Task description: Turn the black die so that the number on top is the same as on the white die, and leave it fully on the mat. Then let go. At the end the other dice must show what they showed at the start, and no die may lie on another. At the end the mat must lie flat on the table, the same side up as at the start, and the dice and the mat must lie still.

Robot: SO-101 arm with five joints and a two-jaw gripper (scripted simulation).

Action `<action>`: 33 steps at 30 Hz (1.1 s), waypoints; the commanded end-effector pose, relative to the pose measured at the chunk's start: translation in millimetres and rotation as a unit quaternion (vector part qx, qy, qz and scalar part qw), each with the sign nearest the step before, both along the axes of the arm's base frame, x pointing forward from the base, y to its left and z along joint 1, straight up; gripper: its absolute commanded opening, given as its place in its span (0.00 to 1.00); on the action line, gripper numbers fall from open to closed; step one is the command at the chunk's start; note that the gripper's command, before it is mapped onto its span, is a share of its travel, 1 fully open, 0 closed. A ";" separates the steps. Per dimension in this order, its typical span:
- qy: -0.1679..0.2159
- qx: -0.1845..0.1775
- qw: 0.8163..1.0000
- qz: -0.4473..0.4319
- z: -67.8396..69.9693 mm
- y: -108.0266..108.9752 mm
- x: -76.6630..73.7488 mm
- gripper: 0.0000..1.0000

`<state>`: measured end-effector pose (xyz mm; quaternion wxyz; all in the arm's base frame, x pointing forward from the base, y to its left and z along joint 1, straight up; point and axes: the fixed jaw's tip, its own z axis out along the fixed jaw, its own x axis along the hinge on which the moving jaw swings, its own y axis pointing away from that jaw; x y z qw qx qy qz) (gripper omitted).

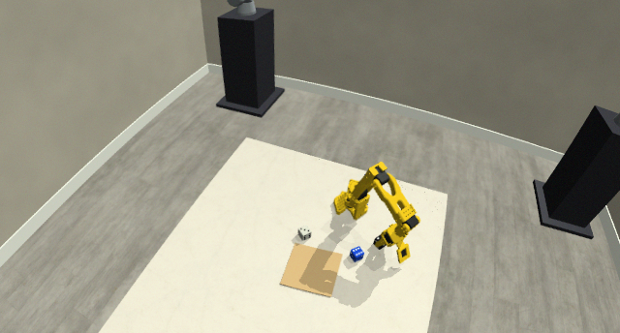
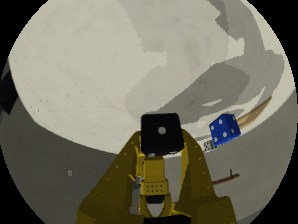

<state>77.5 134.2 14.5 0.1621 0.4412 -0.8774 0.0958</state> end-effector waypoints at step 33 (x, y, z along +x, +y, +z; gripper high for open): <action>-0.030 0.049 0.998 -0.001 15.5 7.4 6.8 0.00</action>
